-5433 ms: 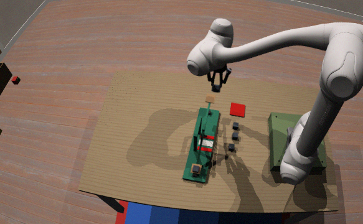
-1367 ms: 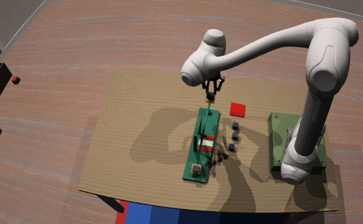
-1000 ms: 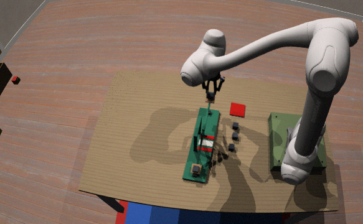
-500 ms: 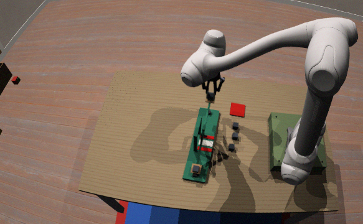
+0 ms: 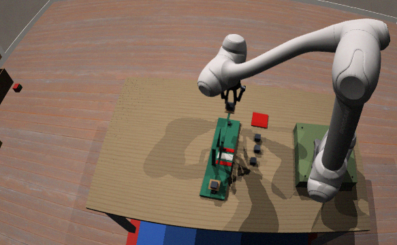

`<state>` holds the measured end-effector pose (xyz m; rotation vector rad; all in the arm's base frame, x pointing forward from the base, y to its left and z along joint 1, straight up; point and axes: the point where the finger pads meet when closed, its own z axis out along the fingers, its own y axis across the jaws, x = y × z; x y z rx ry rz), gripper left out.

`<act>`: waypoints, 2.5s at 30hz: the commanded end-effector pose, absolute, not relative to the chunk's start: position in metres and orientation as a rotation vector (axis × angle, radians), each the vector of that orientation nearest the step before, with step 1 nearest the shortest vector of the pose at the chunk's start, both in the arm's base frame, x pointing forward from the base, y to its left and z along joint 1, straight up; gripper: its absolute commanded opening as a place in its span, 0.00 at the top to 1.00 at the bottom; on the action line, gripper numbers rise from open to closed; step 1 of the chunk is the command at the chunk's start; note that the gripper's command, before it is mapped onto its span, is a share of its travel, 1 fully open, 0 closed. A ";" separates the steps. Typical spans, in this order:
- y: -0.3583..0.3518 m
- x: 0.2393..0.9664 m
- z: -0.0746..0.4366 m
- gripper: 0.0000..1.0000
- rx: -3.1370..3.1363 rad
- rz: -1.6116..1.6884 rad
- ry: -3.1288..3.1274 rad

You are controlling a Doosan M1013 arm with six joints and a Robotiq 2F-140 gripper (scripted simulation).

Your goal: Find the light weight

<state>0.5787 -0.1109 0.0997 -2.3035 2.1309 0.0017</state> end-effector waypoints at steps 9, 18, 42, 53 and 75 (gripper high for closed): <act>-0.108 0.579 0.090 0.76 -2.299 -0.002 2.134; -0.106 0.579 0.084 0.76 -2.299 -0.002 2.134; -0.102 0.579 0.067 0.76 -2.299 -0.002 2.134; -0.100 0.579 0.061 0.76 -2.299 -0.002 2.134; -0.096 0.578 0.050 0.76 -2.299 -0.002 2.134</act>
